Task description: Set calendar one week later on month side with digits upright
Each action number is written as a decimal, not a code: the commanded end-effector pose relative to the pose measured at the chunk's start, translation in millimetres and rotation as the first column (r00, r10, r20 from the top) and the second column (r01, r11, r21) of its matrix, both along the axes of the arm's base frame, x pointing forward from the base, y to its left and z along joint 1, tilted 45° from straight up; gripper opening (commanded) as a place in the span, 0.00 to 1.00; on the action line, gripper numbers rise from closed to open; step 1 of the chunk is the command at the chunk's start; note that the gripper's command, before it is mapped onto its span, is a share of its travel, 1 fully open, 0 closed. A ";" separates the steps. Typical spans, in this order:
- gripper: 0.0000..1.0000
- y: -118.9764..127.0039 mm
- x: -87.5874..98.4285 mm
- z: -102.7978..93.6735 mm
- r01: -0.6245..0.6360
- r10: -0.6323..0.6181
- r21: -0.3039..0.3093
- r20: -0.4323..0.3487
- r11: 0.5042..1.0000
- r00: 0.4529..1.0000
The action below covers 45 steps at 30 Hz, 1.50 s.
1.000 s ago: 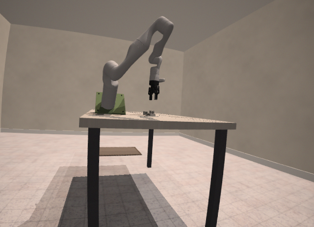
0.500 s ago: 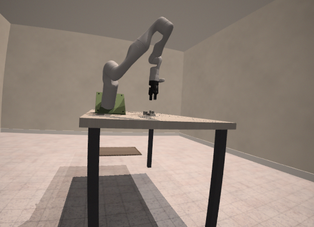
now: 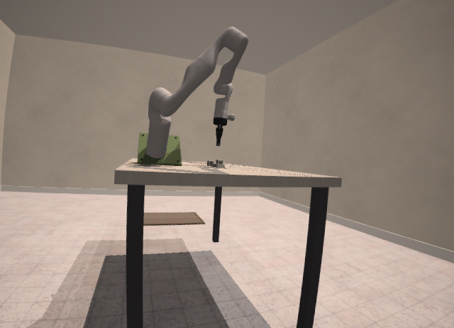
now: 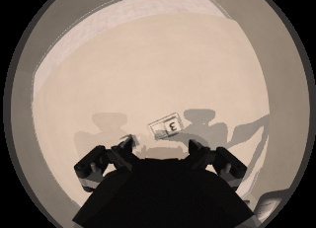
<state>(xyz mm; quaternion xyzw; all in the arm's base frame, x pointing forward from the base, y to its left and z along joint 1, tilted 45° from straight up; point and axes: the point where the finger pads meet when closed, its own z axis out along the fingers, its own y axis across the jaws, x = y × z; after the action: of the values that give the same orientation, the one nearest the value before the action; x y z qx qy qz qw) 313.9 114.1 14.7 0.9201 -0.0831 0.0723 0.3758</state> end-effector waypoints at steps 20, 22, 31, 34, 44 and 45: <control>1.00 37.8 -15.9 -52.7 0.476 -0.507 0.194 0.479 0.858 0.717; 1.00 40.8 -16.4 -56.7 0.504 -0.541 0.223 0.509 0.834 0.669; 1.00 49.3 -17.4 -67.7 0.562 -0.619 0.305 0.576 0.769 0.534; 1.00 51.9 -17.5 -71.0 0.576 -0.641 0.333 0.593 0.746 0.487; 1.00 54.1 -18.4 -75.1 0.593 -0.667 0.370 0.614 0.715 0.422; 1.00 54.3 -18.4 -75.2 0.594 -0.668 0.372 0.615 0.714 0.419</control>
<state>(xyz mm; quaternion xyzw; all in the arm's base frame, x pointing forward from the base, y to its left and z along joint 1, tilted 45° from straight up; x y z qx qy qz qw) 296.1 165.7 -57.4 0.7376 -0.5560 0.2701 0.2716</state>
